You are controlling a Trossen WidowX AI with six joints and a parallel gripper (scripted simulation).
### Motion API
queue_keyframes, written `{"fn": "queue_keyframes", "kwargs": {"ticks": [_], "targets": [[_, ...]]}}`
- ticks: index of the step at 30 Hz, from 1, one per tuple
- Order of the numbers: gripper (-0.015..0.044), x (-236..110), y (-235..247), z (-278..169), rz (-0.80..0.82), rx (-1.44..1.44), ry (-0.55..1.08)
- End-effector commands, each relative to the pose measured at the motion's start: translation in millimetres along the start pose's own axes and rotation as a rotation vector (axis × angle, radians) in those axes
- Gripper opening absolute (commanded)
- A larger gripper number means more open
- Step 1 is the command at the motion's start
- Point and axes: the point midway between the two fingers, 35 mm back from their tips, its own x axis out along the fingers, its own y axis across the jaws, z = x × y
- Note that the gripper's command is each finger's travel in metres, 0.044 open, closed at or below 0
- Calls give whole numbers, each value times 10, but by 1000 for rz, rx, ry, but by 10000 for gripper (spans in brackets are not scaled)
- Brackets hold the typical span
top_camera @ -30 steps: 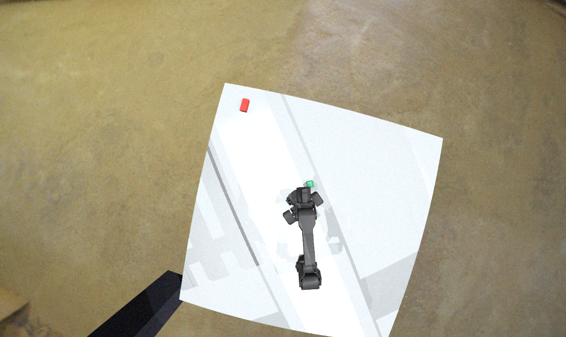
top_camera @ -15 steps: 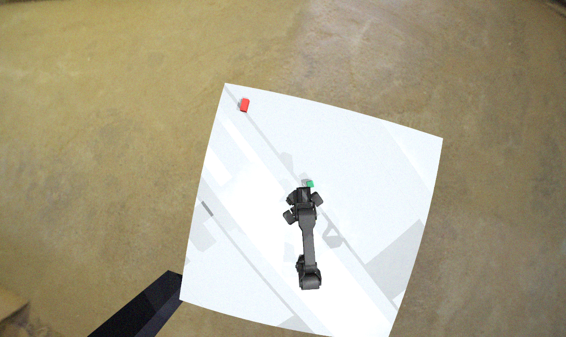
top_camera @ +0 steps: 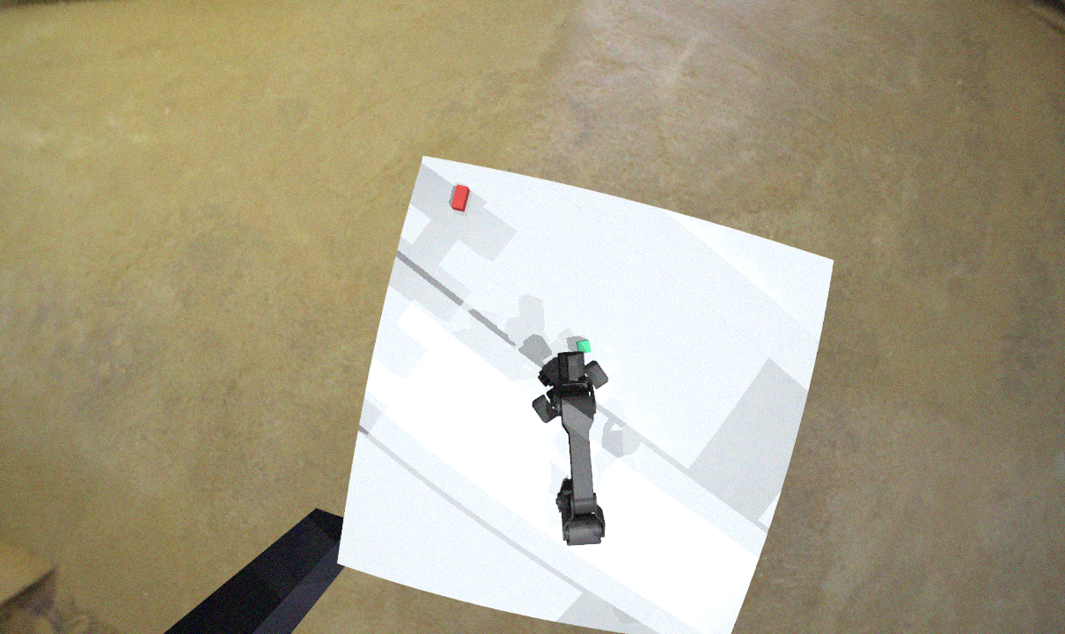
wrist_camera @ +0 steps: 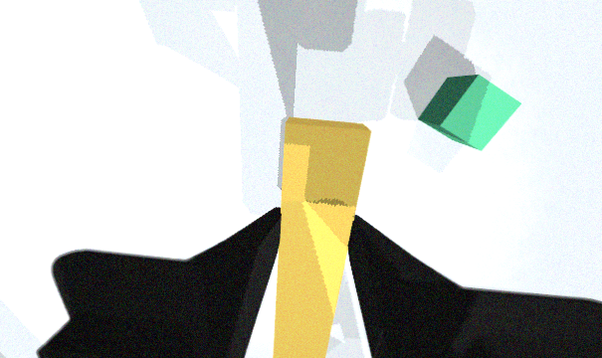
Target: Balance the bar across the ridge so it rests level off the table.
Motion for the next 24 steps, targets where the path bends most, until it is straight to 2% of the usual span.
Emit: {"fn": "queue_keyframes", "kwargs": {"ticks": [1, 24], "targets": [[0, 8, 3, 1, 2, 2, 0], [0, 28, 3, 0, 2, 2, 0]]}}
